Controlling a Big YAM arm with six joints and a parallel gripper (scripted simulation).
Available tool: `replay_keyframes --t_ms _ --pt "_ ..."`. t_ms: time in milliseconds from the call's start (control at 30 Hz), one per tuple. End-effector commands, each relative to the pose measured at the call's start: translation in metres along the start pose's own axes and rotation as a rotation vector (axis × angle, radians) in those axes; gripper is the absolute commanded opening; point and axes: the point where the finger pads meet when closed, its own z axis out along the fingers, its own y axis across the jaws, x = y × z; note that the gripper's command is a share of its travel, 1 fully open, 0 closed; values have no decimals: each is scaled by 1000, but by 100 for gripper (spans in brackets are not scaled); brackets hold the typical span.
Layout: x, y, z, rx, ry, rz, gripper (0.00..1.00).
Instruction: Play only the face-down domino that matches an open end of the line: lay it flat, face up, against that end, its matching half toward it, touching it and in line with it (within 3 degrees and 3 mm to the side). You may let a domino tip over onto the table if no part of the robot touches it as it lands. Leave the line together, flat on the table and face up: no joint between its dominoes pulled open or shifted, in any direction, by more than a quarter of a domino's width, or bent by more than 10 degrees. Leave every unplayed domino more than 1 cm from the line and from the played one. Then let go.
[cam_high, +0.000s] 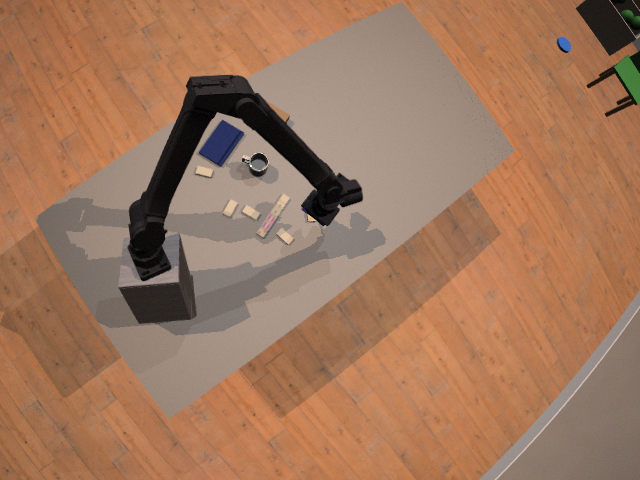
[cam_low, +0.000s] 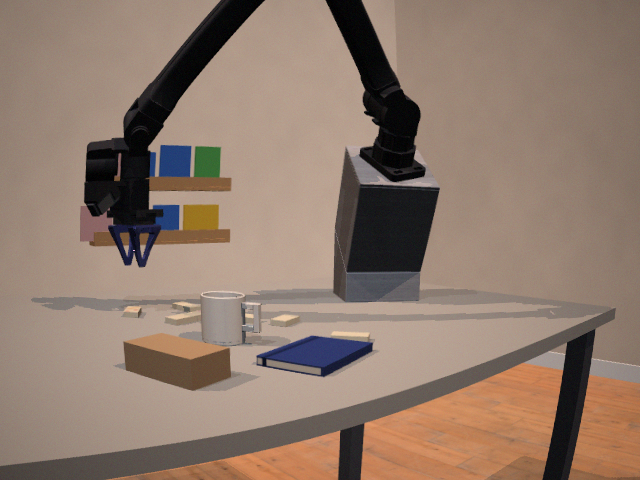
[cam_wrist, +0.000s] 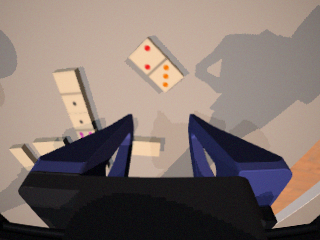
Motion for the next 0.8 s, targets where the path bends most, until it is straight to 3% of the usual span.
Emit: replay_keyframes --t_ms 0,200,233,433,567,767 --pt "-33 -2 -18 22 -50 -275 43" --pt "-33 -2 -18 22 -50 -275 43" --pt "-8 -1 -5 5 -15 -206 43" --pt "-29 0 -12 19 -39 -570 43" --pt "-40 1 -15 25 -48 -733 43" --pt "-40 1 -15 26 -50 -752 43"
